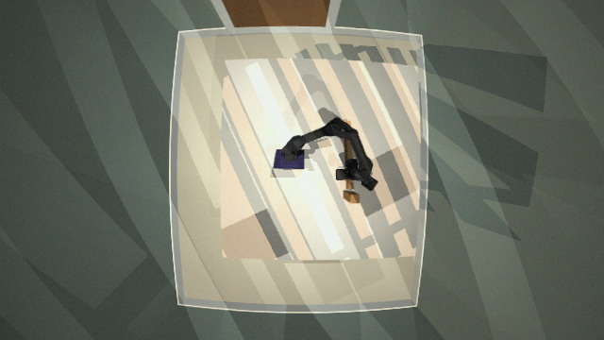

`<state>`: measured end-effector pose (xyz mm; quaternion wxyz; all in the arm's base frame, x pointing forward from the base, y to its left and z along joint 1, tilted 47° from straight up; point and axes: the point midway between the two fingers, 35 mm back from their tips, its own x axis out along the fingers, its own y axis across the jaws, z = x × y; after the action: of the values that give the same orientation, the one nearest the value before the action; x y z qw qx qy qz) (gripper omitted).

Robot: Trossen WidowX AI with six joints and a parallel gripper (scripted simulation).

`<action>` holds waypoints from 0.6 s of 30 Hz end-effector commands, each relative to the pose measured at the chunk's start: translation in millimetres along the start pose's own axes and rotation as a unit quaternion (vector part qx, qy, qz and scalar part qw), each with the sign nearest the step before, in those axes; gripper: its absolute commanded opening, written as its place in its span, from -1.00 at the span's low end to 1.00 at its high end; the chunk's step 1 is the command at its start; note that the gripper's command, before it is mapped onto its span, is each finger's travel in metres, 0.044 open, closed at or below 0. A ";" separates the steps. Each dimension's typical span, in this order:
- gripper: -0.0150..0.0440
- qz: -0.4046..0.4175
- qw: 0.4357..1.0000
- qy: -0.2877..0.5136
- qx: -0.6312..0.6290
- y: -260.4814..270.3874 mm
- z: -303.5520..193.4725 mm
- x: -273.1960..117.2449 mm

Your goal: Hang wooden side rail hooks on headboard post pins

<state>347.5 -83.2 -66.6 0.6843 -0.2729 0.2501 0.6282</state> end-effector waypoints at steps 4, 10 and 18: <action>-0.49 -0.003 1.000 0.003 -0.002 -1.0 -2.7 -2.1; -0.49 -0.003 1.000 0.003 -0.002 -1.6 -3.3 -2.3; -0.49 -0.003 1.000 0.003 -0.002 -1.1 -4.1 -3.2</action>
<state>348.0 -84.3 -68.0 0.6844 -0.2733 0.2494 0.6283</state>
